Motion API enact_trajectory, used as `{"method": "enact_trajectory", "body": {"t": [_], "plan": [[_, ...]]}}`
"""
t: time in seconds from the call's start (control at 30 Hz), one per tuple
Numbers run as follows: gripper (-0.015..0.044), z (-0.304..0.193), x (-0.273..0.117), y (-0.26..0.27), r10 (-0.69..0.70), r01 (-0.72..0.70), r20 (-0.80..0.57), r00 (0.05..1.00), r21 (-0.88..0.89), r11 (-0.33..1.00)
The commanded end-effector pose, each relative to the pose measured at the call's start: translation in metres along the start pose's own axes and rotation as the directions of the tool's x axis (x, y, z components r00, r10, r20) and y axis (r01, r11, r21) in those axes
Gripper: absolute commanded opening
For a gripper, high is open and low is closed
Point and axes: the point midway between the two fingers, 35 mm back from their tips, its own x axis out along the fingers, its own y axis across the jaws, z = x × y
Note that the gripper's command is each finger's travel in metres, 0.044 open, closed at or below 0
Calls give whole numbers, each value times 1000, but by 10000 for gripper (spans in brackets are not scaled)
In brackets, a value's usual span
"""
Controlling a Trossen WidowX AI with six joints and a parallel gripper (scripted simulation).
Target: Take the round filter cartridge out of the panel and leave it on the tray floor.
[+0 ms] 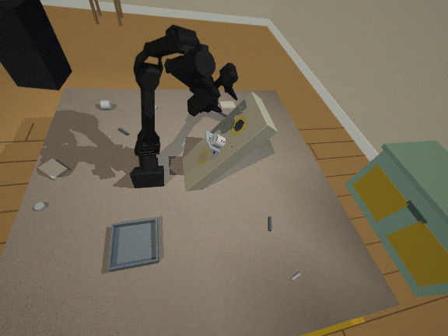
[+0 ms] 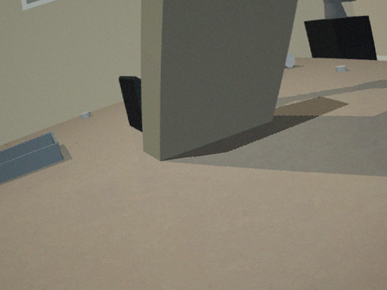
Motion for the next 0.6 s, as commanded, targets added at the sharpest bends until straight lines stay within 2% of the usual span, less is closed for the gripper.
{"method": "enact_trajectory", "body": {"t": [0.0, 0.13, 0.3, 0.5, 0.57], "plan": [[305, 6, 11, -21, -77, 77, 12, 997, -312, 947], [305, 10, 20, -42, -151, 132, 22, 988, -618, 775], [305, 14, 30, -69, -245, 135, 29, 969, -893, 429], [305, 16, 39, -102, -356, 10, 30, 934, -998, -58], [305, 17, 40, -106, -369, -12, 30, 929, -994, -111]]}}
